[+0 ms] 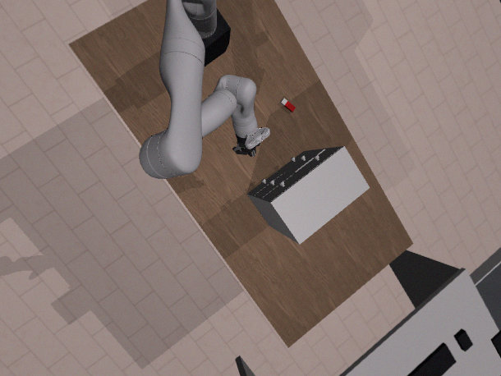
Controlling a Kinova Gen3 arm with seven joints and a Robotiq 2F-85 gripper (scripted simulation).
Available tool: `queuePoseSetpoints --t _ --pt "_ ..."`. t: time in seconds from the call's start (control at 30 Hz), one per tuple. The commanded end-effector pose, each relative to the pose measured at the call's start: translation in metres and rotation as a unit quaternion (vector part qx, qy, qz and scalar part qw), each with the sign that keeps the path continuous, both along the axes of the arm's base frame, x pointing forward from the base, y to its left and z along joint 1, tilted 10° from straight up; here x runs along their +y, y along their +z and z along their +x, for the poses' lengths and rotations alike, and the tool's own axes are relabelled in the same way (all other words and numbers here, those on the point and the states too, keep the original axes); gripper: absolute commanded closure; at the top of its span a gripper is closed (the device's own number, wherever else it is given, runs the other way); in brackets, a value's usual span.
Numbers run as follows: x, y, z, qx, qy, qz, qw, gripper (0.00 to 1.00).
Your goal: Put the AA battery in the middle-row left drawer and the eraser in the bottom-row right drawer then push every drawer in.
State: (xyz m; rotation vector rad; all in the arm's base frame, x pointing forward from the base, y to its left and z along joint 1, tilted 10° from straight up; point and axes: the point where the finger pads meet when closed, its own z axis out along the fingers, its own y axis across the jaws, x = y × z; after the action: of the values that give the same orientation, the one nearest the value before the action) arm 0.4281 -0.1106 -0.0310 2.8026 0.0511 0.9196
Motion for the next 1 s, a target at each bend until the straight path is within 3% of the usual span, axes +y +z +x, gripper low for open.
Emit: queuePoseSetpoints --t 0.0,0.97 --pt "0.002 -0.011 -0.005 0.000 0.001 0.005 1.000 1.00" --pt "-0.002 -0.029 0.010 -0.097 0.019 0.003 0.995 1.00"
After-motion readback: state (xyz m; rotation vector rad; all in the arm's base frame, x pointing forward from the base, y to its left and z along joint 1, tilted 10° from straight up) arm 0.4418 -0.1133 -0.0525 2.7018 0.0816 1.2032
